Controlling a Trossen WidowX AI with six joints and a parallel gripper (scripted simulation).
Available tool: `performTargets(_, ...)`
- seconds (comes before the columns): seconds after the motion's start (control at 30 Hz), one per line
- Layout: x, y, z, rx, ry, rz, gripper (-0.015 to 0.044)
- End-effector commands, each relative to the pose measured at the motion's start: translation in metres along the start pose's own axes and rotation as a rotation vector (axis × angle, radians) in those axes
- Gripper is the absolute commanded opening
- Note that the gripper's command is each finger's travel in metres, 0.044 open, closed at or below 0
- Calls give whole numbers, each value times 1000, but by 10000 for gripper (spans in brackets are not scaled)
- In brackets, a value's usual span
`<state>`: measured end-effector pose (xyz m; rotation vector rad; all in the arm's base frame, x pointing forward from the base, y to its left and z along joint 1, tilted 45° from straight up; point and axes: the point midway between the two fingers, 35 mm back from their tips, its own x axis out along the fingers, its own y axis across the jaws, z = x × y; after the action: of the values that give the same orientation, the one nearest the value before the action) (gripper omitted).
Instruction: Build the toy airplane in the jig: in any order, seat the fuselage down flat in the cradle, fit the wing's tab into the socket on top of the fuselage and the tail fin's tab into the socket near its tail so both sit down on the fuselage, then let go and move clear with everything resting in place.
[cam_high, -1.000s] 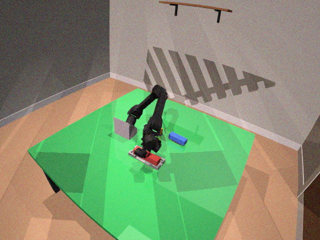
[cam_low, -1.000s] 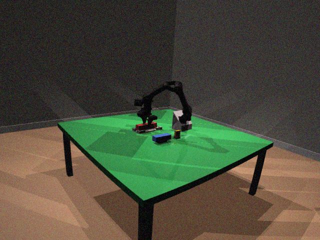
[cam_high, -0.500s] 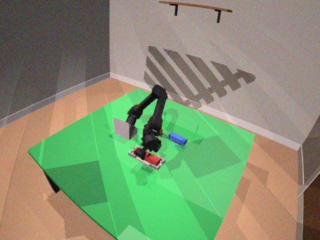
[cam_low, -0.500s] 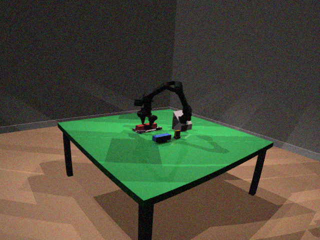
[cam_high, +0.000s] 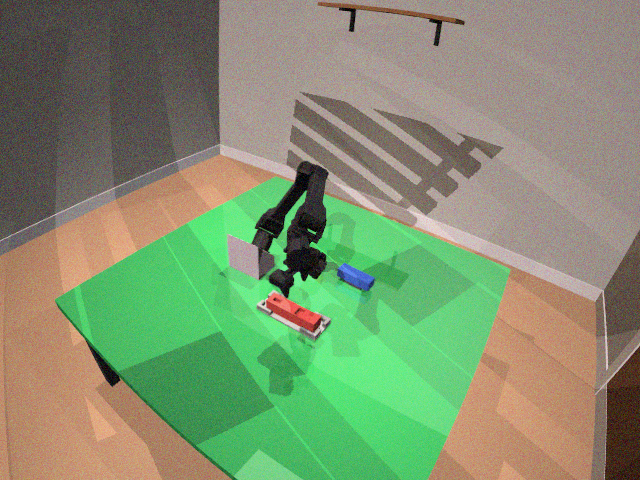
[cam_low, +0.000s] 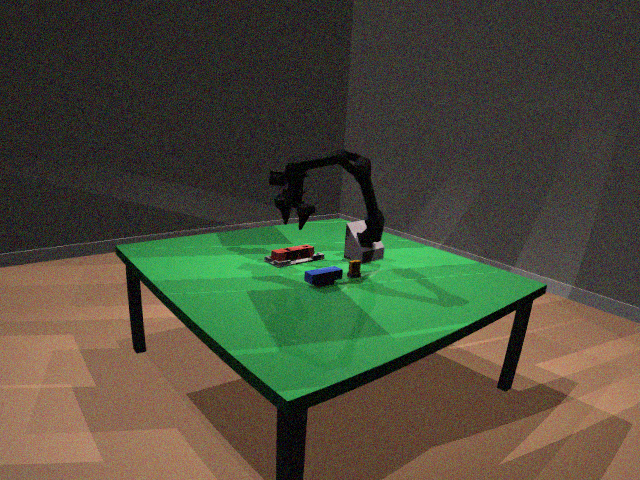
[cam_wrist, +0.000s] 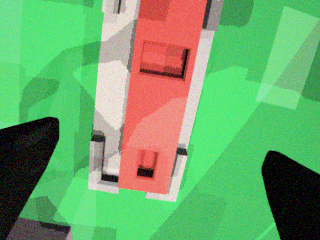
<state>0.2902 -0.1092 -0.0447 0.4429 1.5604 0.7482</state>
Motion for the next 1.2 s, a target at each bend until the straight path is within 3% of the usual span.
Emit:
performTargets(0.0, -4, 1, -1, 8, 12, 6, 440)
performTargets(0.23, 0, 1, 1, 73, 12, 5, 440)
performTargets(0.4, 1, 28, 22, 44, 14, -20, 440)
performTargets(0.67, 2, 138, 71, 63, 1, -32, 440)
performTargets(0.93, 13, 263, 80, 72, 8, 13, 440)
performTargets(1.17, 14, 277, 78, 73, 11, 21, 440)
